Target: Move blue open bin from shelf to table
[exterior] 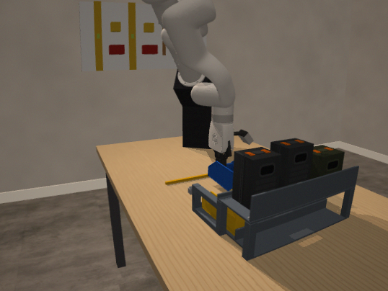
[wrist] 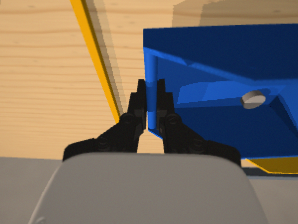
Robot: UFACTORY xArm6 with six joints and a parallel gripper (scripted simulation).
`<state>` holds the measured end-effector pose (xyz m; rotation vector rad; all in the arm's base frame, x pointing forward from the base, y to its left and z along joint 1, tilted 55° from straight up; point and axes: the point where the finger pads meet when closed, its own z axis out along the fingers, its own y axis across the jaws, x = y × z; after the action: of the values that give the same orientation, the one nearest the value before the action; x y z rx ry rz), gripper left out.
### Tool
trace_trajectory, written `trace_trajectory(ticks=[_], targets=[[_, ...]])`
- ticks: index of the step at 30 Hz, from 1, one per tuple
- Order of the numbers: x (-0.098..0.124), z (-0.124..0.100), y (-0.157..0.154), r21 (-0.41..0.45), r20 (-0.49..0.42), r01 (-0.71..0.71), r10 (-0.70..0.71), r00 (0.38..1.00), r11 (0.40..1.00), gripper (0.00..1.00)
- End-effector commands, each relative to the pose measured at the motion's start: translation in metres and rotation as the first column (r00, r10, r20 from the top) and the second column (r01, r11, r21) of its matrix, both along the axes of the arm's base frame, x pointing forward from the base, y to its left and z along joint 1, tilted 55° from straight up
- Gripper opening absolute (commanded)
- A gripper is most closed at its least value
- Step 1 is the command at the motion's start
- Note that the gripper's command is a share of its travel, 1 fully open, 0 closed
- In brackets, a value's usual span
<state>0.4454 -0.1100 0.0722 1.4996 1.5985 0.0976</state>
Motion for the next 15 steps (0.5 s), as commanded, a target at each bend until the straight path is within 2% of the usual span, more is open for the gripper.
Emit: trace_trajectory(ticks=[1, 15], targets=[[0.0034, -0.0028, -0.0022, 0.000, 0.000, -0.001, 0.001, 1.000, 1.000, 0.00], [0.0054, -0.0046, -0.0038, 0.000, 0.000, -0.001, 0.001, 1.000, 1.000, 0.00]])
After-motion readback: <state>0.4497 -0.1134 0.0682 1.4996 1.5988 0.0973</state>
